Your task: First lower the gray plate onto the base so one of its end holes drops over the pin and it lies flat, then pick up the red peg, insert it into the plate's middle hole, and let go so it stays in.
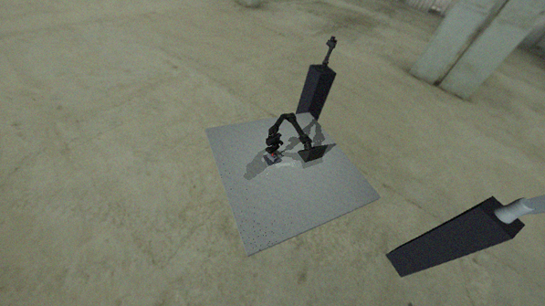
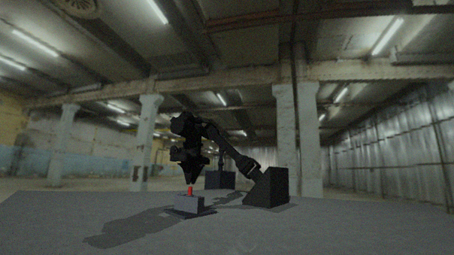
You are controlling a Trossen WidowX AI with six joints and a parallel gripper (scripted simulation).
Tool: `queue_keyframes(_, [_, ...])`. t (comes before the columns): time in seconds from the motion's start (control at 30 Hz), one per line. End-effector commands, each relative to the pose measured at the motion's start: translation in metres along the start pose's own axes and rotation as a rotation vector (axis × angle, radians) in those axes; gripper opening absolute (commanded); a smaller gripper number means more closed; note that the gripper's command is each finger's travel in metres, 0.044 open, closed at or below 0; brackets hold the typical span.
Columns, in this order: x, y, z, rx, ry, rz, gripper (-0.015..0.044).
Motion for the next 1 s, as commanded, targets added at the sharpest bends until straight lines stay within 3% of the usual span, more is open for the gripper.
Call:
queue_keyframes(0.0, [0.0,0.0,0.0,0.0,0.0,0.0,0.015])
queue_keyframes(0.97, [-0.018,-0.001,-0.004,-0.006,-0.009,0.001,0.015])
Point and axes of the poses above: the point midway between the two fingers, 35 mm back from their tips, its own x axis out along the fingers, its own y axis across the jaws, z = x × y, the point moved 2 cm from there along -x, back along the fingers, and after that the axes turned 6 degrees about -x, right-handed, at the moved point
